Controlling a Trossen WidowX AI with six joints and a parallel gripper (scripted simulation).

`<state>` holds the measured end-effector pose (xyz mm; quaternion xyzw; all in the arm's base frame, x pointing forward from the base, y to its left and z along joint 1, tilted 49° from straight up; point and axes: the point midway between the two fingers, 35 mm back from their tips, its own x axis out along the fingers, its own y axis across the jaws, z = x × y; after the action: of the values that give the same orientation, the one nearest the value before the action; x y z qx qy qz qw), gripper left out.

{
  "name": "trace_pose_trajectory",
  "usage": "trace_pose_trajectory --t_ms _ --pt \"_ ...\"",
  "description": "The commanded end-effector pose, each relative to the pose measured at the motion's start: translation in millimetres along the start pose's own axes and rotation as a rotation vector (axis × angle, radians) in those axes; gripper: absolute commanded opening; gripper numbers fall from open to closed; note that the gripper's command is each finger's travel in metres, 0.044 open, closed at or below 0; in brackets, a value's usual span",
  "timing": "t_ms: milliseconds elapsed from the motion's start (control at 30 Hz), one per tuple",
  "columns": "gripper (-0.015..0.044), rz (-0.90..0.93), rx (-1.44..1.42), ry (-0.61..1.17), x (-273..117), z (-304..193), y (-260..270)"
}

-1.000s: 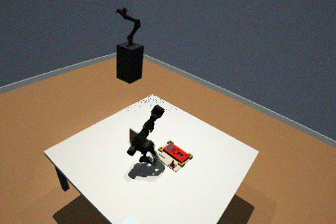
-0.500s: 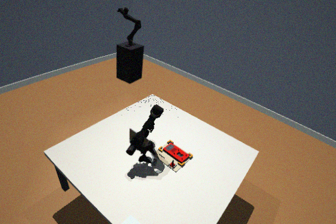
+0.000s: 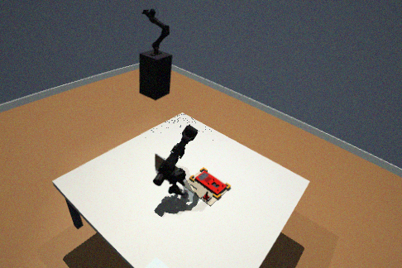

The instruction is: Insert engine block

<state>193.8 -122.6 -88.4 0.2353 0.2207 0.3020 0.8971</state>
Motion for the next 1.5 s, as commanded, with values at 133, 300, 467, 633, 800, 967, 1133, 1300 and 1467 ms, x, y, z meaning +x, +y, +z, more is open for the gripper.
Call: trace_pose_trajectory --t_ms 133,300,467,633,800,967,1133,1300,1467 --pt "0.0440 0.067 -0.250 0.129 1 4 -3" --pt "0.0440 0.118 -0.397 0.200 2 7 -4" --pt "0.0440 0.177 -0.544 0.267 3 9 -5" --pt "0.0440 0.243 -0.690 0.329 3 13 -6" --pt "0.0440 0.315 -0.835 0.387 2 17 -6" --pt "0.0440 0.394 -0.978 0.440 1 22 -7" --pt "0.0440 0.480 -1.119 0.488 1 27 -7" --pt "0.0440 0.573 -1.257 0.531 -1 33 -8" --pt "0.0440 0.622 -1.324 0.550 -1 37 -8"
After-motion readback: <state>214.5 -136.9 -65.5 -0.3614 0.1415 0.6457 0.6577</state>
